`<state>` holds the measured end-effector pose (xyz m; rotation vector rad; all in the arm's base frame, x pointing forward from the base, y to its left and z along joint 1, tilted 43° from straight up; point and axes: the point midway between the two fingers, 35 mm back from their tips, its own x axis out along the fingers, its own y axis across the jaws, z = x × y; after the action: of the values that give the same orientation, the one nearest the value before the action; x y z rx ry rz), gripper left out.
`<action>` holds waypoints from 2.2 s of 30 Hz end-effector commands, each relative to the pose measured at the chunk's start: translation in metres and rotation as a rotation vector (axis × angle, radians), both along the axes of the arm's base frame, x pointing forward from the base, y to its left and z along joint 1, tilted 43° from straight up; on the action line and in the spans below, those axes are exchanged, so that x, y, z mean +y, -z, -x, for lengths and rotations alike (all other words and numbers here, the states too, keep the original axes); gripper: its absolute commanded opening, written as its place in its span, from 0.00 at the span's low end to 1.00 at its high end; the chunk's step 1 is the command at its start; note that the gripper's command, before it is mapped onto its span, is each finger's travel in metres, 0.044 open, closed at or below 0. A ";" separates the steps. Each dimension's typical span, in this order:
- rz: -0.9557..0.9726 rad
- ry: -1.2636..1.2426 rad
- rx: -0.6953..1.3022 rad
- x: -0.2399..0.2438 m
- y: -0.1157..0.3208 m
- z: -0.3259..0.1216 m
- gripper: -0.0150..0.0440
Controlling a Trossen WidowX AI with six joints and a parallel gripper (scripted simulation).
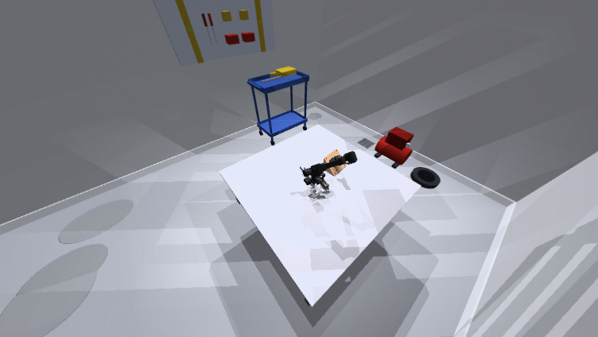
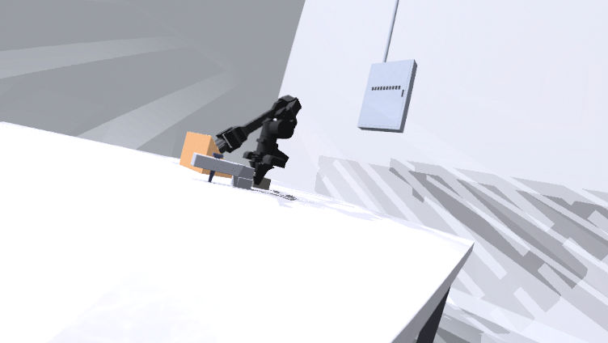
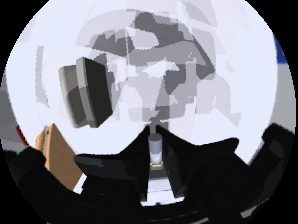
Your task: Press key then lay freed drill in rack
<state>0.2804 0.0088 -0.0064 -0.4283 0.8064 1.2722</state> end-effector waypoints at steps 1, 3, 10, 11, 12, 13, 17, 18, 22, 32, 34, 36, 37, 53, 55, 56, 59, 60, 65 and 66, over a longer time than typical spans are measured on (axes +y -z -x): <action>-0.005 0.001 -0.001 0.003 -0.003 -0.001 0.25; -0.005 0.001 -0.001 0.005 -0.004 -0.002 0.25; -0.005 0.001 -0.001 0.011 -0.011 -0.005 0.25; -0.005 0.001 -0.001 0.013 -0.012 -0.006 0.25; -0.005 0.001 -0.001 0.014 -0.013 -0.006 0.25; -0.006 0.001 -0.001 0.015 -0.014 -0.007 0.25; -0.006 0.001 -0.001 0.018 -0.017 -0.008 0.25; -0.006 0.001 -0.001 0.019 -0.018 -0.008 0.25; -0.006 0.001 -0.001 0.023 -0.022 -0.010 0.25; -0.003 -0.001 -0.001 0.027 -0.025 -0.011 0.43; -0.003 -0.001 -0.001 0.027 -0.025 -0.011 0.52; -0.003 -0.001 -0.001 0.027 -0.025 -0.011 0.61; -0.003 -0.001 -0.001 0.027 -0.025 -0.011 0.65; -0.006 0.001 -0.001 0.023 -0.017 -0.009 1.00; -0.006 0.001 -0.001 0.023 -0.016 -0.009 1.00; -0.006 0.001 -0.001 0.022 -0.015 -0.009 1.00; -0.006 0.001 -0.001 0.022 -0.014 -0.008 1.00; -0.006 0.001 -0.001 0.022 -0.014 -0.008 1.00; -0.006 0.001 -0.001 0.021 -0.012 -0.008 1.00; -0.006 0.001 -0.001 0.021 -0.011 -0.008 1.00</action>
<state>0.2894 0.0301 0.0071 -0.4188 0.8007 1.2700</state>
